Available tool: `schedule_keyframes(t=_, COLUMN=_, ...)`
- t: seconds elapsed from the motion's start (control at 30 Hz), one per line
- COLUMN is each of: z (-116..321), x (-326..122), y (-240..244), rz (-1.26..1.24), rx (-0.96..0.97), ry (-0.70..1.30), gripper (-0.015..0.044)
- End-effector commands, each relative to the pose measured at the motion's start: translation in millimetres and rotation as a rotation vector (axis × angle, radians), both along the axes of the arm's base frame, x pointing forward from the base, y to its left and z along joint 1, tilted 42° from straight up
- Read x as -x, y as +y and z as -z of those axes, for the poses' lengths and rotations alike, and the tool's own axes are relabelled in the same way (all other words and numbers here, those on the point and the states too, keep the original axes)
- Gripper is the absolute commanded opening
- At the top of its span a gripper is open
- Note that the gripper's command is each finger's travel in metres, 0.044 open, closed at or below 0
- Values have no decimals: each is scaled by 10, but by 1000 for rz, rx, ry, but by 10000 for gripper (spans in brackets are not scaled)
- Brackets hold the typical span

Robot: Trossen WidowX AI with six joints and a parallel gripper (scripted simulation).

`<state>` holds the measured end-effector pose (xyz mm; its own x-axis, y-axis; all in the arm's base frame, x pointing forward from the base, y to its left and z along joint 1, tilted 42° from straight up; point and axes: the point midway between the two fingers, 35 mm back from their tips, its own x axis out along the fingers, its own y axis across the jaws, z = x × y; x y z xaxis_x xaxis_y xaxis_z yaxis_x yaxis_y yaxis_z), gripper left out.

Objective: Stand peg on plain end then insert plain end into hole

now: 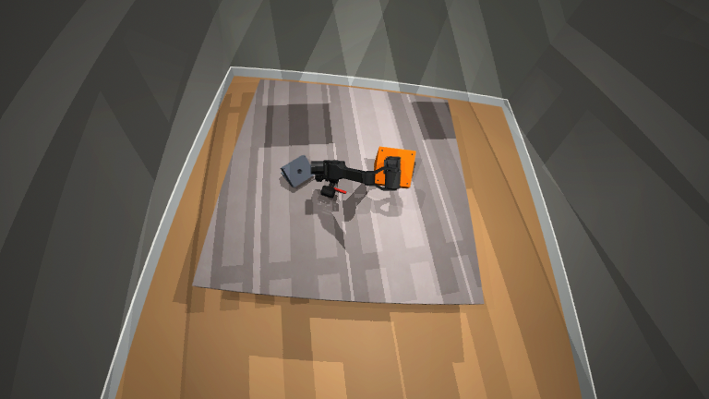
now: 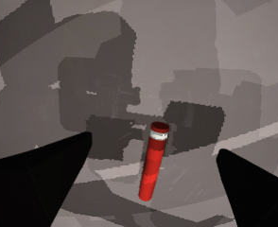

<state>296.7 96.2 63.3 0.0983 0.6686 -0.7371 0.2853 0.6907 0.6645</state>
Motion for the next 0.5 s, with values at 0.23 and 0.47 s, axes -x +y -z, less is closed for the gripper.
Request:
schedule_keyframes(t=0.23, z=154, x=21, y=128, rz=3, rx=-2, ry=15, gripper=440)
schedule_keyframes(t=0.47, z=161, x=22, y=135, rz=3, rx=-3, ry=15, gripper=309)
